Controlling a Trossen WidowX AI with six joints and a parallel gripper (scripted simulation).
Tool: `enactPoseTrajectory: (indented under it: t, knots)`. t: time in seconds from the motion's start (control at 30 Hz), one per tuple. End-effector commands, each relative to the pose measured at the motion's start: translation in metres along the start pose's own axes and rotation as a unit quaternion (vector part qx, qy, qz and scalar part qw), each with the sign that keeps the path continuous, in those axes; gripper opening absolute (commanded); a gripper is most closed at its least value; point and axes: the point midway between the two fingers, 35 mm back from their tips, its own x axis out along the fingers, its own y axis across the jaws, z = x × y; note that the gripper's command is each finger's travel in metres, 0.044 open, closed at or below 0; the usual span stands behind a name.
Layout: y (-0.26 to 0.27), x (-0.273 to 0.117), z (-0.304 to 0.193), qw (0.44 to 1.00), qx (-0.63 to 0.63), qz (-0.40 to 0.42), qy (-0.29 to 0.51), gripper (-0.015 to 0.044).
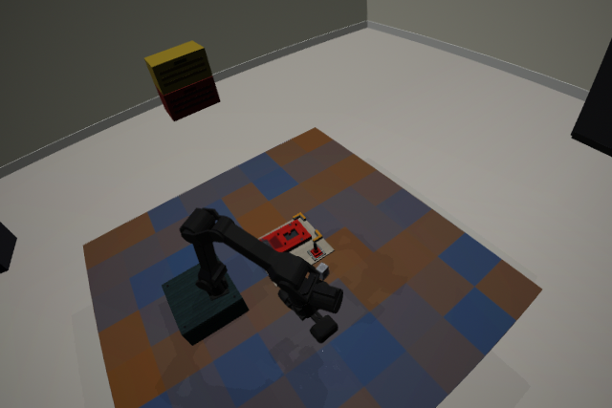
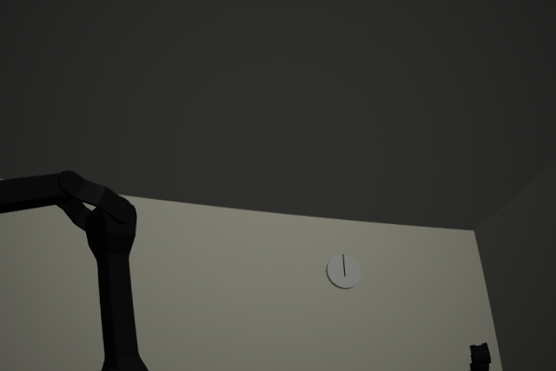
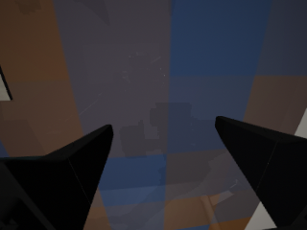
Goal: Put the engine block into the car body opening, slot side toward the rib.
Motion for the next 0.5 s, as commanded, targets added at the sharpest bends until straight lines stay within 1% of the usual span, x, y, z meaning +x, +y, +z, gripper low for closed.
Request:
enactPoseTrajectory:
  t: [0.0,0.23,0.47]
  knots:
    - [0.006,0.001,0.013,0.999,-0.050,0.006,-0.003,0.0440]
    - [0.020,0.001,0.040,0.987,-0.161,0.011,-0.007,0.0440]
    - [0.036,0.001,0.065,0.963,-0.270,0.016,-0.011,0.0440]
